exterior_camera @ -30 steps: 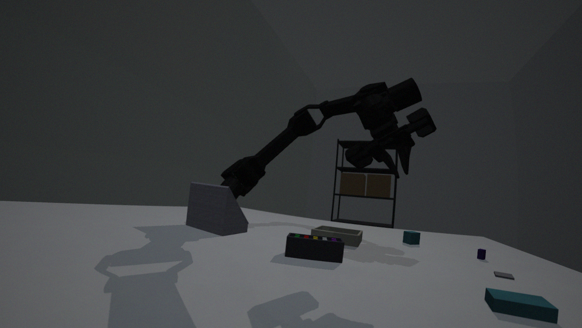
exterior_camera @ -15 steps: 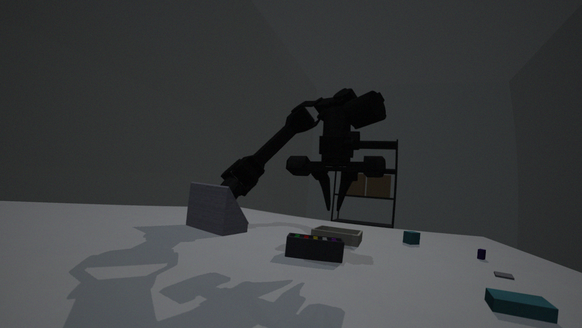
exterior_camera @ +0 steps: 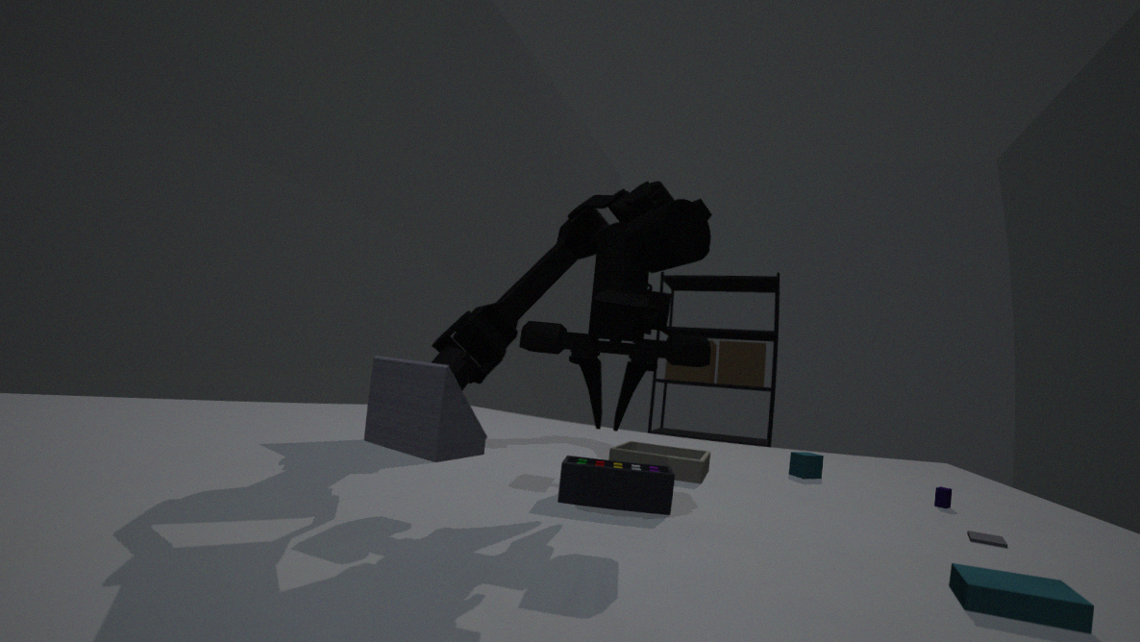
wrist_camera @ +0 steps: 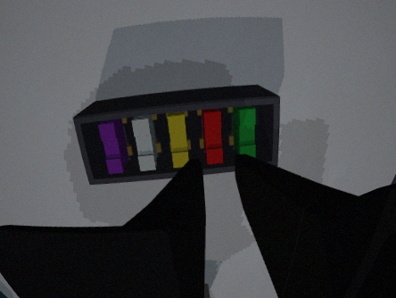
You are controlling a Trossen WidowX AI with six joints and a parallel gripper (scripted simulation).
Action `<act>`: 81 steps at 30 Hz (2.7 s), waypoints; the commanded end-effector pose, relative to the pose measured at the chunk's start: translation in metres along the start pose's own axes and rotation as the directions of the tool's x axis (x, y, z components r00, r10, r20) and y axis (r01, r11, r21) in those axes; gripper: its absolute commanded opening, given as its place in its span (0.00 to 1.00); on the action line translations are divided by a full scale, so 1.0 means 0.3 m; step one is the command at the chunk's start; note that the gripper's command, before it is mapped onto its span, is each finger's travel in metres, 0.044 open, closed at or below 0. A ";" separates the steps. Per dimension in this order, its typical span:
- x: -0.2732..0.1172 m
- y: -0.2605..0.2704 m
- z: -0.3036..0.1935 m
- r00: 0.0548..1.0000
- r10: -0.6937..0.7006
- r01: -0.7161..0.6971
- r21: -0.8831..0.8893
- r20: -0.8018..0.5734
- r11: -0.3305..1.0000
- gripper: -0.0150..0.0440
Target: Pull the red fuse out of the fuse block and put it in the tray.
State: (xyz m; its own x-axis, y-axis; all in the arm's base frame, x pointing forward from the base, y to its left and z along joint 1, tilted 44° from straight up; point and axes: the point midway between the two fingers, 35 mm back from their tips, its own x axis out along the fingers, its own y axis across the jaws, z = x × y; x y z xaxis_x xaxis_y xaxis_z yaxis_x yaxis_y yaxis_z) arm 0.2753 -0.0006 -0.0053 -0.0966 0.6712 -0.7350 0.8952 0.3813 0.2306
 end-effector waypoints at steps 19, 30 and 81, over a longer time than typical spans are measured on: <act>0.072 -0.006 -0.003 1.000 0.000 0.000 -0.006 -0.008 1.000 0.37; 0.105 -0.010 -0.006 1.000 0.001 -0.001 -0.006 -0.009 1.000 0.37; 0.120 -0.009 -0.006 1.000 0.000 0.000 -0.012 -0.005 1.000 0.25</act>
State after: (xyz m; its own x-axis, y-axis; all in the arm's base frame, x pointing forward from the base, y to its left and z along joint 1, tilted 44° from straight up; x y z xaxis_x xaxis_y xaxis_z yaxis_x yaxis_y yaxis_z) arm 0.2678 0.0251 -0.0330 -0.1008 0.6759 -0.7301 0.8925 0.3856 0.2338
